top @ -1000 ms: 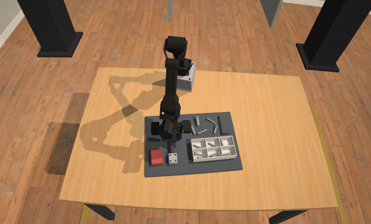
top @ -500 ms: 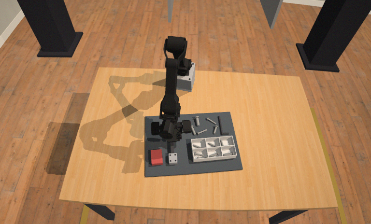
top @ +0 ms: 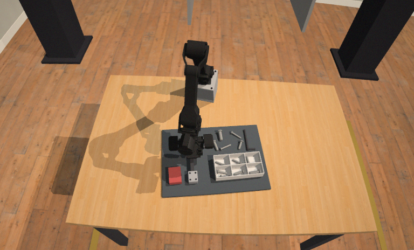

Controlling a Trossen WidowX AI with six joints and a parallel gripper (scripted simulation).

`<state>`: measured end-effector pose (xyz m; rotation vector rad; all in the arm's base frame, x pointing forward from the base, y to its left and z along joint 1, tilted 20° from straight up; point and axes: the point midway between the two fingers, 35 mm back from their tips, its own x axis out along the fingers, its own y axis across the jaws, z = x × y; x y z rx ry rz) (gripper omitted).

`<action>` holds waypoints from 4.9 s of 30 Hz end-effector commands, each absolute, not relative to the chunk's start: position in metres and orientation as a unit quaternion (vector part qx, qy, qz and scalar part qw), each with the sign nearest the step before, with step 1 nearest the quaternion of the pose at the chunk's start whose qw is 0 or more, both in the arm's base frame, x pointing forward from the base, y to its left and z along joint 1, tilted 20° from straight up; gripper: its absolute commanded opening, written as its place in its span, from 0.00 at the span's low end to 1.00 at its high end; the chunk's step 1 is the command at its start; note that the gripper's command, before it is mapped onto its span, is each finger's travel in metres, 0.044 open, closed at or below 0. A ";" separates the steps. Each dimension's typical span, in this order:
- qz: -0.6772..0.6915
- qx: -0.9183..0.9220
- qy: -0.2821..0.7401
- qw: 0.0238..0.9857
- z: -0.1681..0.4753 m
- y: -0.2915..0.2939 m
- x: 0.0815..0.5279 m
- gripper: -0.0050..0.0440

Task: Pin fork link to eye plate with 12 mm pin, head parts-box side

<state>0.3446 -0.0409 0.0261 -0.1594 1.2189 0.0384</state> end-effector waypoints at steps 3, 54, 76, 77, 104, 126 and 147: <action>0.016 -0.078 0.563 0.823 0.033 -0.043 0.350 0.00; 0.017 -0.078 0.567 0.820 0.022 -0.043 0.351 0.00; 0.017 -0.078 0.565 0.821 0.023 -0.043 0.351 0.00; 0.017 -0.078 0.565 0.821 0.023 -0.043 0.351 0.00; 0.017 -0.078 0.565 0.821 0.023 -0.043 0.351 0.00; 0.017 -0.078 0.567 0.820 0.019 -0.043 0.351 0.00; 0.017 -0.078 0.568 0.819 0.012 -0.043 0.353 0.00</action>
